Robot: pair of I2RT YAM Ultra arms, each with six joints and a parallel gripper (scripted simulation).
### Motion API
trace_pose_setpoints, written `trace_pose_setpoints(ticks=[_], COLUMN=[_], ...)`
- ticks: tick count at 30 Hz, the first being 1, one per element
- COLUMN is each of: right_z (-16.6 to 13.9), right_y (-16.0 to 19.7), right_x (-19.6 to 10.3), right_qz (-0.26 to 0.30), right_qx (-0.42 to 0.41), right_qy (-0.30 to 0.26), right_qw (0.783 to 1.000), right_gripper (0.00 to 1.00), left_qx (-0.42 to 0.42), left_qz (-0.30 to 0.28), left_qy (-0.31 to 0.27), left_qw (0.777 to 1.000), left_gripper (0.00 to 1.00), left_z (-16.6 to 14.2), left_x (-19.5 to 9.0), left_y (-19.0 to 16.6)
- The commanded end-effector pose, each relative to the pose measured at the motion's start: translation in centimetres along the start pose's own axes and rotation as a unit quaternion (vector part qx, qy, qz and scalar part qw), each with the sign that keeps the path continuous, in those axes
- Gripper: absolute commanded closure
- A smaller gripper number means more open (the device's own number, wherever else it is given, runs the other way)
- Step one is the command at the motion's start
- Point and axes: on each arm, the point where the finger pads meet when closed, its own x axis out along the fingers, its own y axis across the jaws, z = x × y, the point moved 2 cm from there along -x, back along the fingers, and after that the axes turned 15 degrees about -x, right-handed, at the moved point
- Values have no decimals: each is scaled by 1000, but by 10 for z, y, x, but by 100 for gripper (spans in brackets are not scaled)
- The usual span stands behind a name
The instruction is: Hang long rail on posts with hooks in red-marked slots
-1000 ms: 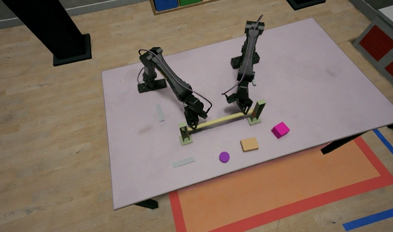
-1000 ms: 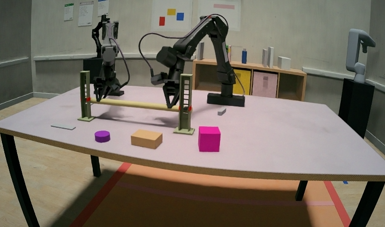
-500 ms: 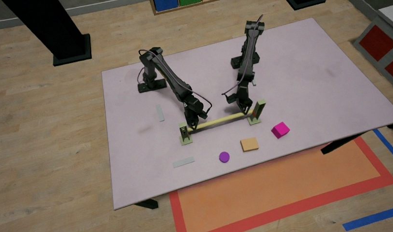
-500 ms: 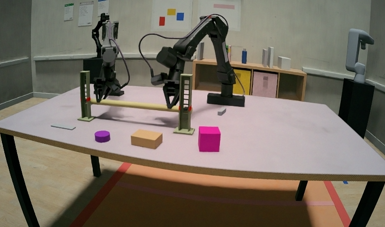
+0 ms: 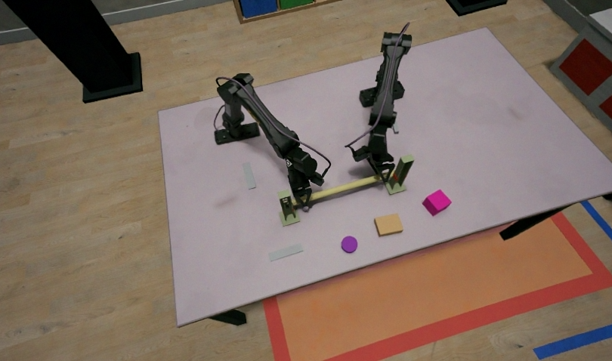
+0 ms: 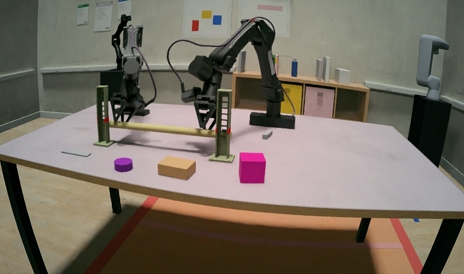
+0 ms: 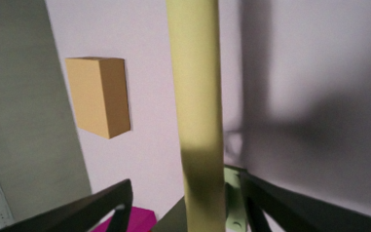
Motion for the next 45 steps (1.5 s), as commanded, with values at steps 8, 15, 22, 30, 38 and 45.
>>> trace_pose_setpoints(ticks=[8, 15, 22, 30, 38, 45], right_z=[4, 5, 1, 0, 1, 2], right_y=[-8, -6, -23, -7, -8, -9], right_x=[-27, -45, -72, -70, -74, -74], right_qz=[-43, -40, -45, -17, -18, -21], right_qx=[12, 11, 12, 5, 7, 8], right_qy=[-2, -2, -3, -1, -3, -3], right_qw=[999, 999, 999, 1000, 1000, 1000], right_gripper=[28, 28, 28, 28, 28, 28], left_qx=[6, 1, -3, -1, -14, -159], left_qz=[1, 13, 9, -4, -13, -85], left_qy=[6, -5, -6, 5, 2, 17], left_qw=[1000, 1000, 1000, 1000, 1000, 984], left_gripper=[29, 29, 29, 29, 6, 0], left_z=[1, 5, 4, -3, -2, -10], left_x=[-24, -56, -72, -60, -60, -54], left_y=[1, 2, 5, -1, -5, -33])
